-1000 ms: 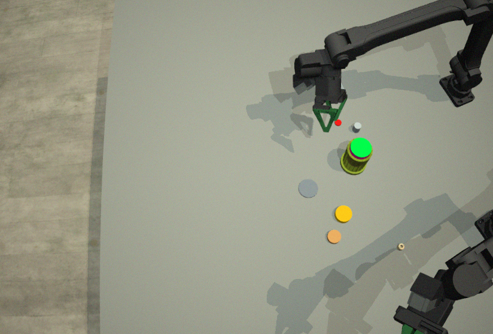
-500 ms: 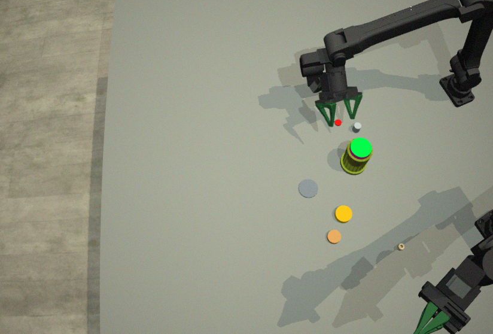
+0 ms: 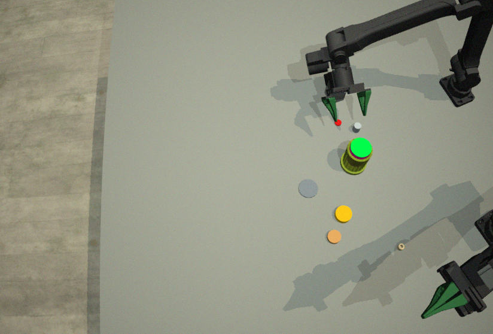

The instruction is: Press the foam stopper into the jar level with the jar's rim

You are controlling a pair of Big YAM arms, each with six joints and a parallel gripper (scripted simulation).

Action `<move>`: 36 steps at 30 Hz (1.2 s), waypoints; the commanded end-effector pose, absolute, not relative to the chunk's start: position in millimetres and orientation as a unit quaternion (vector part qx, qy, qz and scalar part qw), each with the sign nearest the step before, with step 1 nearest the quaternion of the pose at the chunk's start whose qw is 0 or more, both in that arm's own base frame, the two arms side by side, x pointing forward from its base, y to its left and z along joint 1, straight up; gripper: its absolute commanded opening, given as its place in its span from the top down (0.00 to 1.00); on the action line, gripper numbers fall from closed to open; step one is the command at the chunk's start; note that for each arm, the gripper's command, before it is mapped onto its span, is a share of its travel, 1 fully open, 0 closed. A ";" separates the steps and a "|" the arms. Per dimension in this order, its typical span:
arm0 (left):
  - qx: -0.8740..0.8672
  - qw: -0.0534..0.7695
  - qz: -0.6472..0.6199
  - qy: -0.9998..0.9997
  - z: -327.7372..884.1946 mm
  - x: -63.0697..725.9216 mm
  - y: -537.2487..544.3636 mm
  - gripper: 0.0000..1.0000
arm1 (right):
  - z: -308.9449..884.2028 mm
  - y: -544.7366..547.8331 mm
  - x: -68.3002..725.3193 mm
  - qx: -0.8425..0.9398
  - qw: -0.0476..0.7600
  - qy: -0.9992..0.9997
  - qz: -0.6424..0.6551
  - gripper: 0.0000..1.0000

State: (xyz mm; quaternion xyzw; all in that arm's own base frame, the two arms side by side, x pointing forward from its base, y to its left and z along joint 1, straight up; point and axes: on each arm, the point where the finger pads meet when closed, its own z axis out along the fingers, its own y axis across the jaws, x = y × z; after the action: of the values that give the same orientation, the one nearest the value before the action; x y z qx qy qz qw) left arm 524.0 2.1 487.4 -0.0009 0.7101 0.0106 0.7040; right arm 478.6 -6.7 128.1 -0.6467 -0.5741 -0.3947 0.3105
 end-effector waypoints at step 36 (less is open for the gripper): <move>0.005 0.726 0.002 0.687 521.4 521.9 -2.1 1.00 | 125.1 29.7 482.4 -0.652 0.316 -0.560 -0.401 0.02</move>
State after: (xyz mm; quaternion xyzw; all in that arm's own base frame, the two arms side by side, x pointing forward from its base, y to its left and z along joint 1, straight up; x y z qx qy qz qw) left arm 518.5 -0.2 489.6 -0.0007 0.7094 -0.0013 0.7048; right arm 478.2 19.5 109.1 -0.6576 -0.5539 -0.3934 0.3257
